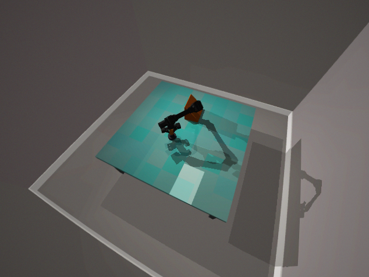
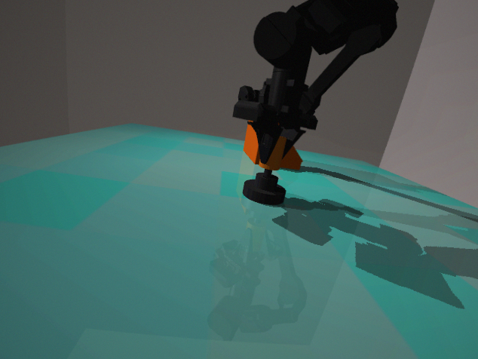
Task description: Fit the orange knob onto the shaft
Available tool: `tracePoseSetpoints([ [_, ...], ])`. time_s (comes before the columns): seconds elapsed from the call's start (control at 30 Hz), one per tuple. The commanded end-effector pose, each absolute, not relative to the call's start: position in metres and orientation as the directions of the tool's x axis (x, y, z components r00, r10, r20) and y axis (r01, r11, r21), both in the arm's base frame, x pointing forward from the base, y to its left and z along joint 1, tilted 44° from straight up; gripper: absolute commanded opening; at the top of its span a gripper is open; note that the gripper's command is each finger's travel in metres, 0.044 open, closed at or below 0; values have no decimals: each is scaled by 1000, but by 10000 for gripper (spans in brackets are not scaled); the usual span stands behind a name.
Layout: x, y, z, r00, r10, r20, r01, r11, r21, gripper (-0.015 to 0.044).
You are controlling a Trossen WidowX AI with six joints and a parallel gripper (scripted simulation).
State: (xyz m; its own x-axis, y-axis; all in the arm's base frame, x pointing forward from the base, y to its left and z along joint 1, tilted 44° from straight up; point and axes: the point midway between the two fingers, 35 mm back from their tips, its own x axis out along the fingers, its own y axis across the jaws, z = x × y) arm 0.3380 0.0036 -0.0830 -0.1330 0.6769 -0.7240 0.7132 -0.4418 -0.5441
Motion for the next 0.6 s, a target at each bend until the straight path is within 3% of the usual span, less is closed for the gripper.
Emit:
tracePoseSetpoints([
  [0.0, 340, 1, -81, -129, 677, -725, 713, -445, -542, 0],
  [0.57, 339, 2, -83, -129, 677, -725, 554, -557, -619, 0],
])
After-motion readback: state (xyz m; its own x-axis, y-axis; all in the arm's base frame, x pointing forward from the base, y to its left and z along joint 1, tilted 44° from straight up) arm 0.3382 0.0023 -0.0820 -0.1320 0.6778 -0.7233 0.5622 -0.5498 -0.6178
